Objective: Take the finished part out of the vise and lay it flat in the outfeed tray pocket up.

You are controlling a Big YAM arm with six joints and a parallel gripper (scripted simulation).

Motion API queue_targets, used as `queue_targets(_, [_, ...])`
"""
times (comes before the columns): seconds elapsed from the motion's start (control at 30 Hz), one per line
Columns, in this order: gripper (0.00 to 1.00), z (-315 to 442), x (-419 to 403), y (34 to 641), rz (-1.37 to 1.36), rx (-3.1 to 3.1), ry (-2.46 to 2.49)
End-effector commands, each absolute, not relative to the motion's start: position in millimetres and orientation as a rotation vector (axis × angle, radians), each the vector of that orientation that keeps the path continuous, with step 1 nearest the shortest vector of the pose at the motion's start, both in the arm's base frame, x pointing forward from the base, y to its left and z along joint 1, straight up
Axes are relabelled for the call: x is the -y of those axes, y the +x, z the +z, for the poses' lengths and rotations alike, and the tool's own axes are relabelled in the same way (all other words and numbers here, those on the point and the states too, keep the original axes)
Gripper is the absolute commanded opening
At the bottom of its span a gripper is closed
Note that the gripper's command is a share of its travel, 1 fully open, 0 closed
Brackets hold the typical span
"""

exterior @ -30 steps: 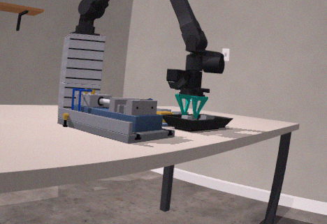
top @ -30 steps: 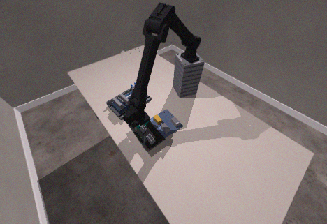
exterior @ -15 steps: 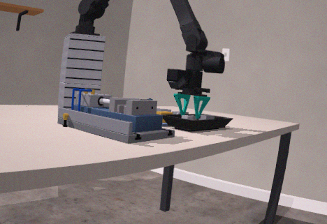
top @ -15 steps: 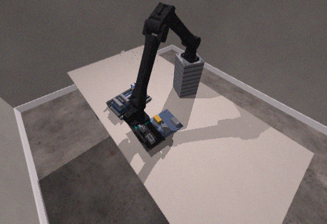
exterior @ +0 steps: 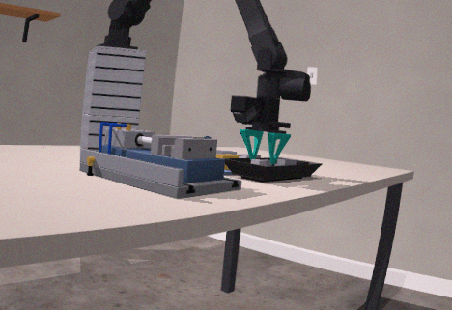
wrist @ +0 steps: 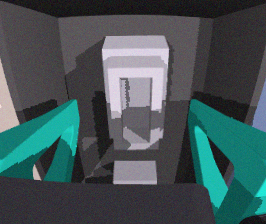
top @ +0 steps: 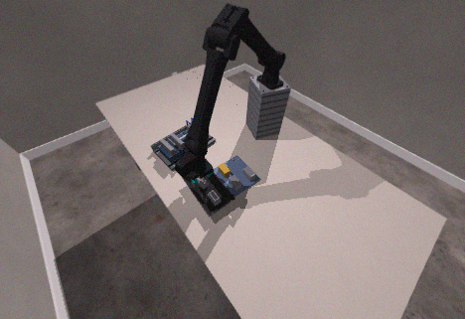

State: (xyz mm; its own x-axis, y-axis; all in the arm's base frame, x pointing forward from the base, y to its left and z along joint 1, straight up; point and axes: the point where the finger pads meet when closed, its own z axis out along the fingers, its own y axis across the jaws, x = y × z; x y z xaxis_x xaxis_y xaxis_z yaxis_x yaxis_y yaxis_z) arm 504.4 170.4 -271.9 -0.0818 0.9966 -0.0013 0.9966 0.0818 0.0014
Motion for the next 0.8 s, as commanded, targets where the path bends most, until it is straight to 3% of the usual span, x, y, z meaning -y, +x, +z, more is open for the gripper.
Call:
queue_targets(0.0, [0.64, -265, -177, 527, 0.059, -2.290, 2.110])
queue_targets(0.77, [0.64, -199, -174, 515, 0.038, -2.296, 2.115])
